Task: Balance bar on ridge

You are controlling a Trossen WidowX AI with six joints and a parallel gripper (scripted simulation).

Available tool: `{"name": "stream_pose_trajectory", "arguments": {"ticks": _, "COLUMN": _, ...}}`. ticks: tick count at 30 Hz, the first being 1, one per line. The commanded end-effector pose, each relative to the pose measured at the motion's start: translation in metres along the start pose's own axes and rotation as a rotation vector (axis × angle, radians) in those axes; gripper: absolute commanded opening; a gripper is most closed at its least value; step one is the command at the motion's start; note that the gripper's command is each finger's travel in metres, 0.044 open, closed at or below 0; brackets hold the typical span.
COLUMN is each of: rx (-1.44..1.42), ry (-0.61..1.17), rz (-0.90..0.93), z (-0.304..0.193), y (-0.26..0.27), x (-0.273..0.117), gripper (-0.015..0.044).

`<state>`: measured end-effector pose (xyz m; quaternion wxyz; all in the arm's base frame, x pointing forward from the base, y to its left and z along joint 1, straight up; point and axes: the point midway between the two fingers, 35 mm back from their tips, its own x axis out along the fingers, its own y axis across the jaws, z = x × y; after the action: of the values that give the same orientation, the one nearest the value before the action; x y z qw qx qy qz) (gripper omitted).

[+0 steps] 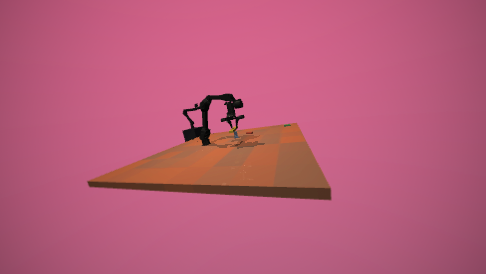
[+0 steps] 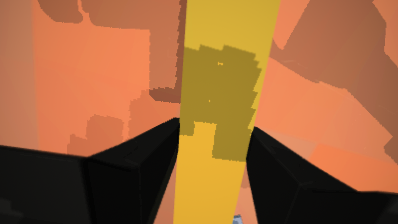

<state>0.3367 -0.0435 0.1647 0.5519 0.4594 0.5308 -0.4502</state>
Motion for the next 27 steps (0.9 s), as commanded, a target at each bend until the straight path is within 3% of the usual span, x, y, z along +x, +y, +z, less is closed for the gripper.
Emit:
{"name": "stream_pose_trajectory", "arguments": {"ticks": 1, "rx": -0.014, "ry": 0.005, "rz": 0.005, "z": -0.012, "y": 0.003, "x": -0.003, "gripper": 0.0000}}
{"name": "stream_pose_trajectory", "arguments": {"ticks": 27, "rx": -0.156, "ry": 0.016, "rz": 0.006, "z": -0.115, "y": 0.004, "x": -0.005, "gripper": 0.0000}}
